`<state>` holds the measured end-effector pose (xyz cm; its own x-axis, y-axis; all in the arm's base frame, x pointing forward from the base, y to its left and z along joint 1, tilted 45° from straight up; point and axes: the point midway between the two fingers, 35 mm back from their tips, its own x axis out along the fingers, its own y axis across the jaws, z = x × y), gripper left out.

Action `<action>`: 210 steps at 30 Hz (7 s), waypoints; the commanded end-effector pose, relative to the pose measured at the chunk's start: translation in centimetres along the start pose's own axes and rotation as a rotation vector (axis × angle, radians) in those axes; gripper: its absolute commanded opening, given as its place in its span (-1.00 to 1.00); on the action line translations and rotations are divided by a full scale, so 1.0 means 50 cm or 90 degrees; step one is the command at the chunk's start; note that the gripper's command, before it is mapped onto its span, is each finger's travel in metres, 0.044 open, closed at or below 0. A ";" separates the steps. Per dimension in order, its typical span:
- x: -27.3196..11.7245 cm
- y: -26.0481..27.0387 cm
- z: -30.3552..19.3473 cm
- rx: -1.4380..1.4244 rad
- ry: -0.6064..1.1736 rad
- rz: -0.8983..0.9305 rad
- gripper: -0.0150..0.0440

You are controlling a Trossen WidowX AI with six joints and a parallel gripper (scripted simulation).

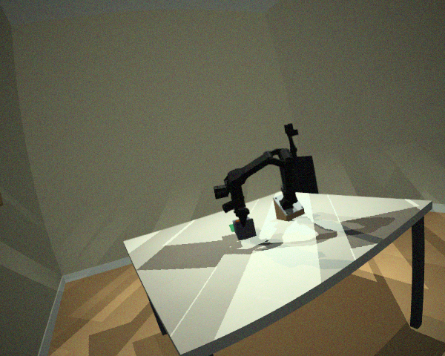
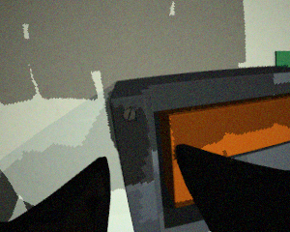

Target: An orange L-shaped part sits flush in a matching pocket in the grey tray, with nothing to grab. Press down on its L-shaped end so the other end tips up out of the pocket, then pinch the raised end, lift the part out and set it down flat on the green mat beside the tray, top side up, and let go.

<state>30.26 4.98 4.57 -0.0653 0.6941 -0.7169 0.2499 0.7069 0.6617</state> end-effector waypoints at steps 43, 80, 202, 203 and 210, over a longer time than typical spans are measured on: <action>0.037 0.017 -0.005 0.003 0.005 0.004 0.12; -0.156 -0.003 -0.005 0.011 0.006 0.004 0.12; -0.024 -0.153 0.018 -0.998 0.004 0.000 -0.49; -0.027 -0.153 0.018 -0.998 0.005 0.000 -0.49; -0.048 -0.153 0.017 -0.996 0.005 0.002 -0.49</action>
<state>29.04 -1.73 0.59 -0.0780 0.6961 -0.7137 -0.9619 0.1355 0.2373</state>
